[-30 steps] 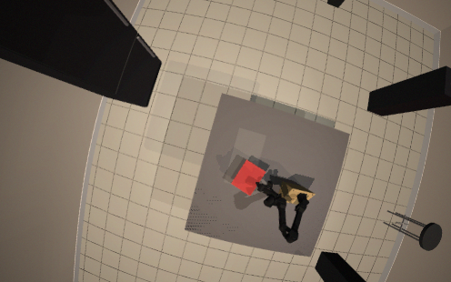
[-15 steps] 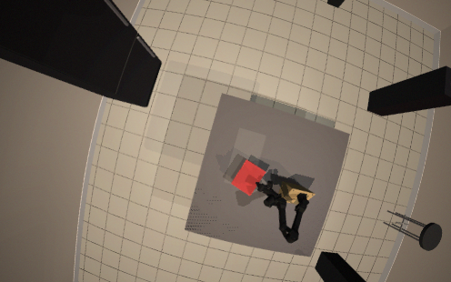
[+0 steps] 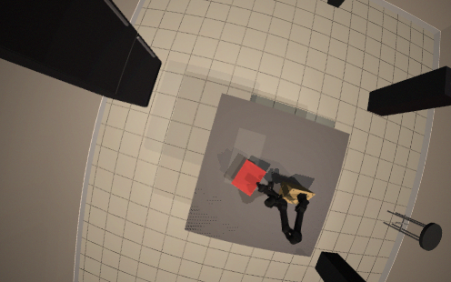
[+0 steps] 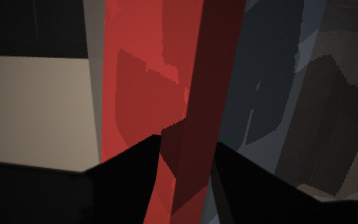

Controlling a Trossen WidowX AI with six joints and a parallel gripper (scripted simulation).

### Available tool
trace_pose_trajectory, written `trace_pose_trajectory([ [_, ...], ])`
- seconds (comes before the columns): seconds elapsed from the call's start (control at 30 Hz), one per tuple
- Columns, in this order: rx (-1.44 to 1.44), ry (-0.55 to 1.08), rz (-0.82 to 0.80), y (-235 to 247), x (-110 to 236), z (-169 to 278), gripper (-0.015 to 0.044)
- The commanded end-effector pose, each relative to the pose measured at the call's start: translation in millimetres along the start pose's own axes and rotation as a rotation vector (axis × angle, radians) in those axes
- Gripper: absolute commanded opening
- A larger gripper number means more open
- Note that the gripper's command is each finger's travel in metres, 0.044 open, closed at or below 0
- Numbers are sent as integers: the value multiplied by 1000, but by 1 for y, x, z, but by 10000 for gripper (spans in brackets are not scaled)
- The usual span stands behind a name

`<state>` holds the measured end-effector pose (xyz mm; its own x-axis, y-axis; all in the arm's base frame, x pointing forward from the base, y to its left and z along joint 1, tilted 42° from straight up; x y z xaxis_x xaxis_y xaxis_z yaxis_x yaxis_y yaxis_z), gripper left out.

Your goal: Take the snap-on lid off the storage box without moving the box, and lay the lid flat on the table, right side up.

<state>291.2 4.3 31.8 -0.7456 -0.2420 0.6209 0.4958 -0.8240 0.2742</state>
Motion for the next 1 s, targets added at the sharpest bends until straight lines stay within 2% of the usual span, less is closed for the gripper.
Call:
trace_pose_trajectory([
  [0.0, 3, 5, -7, 6, 2, 3, 0],
  [0.97, 5, 6, -8, 44, 15, 13, 0],
])
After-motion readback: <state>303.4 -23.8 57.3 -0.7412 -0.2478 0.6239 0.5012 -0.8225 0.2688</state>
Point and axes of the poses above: the point midway between the two fingers, 35 mm back from their tips, its own x axis back along the fingers, its own y axis across the jaws, z = x × y, the point moved 8 cm from there along x, back along the fingers, and after that the axes turned 15 degrees about -x, right-handed, at the moved point
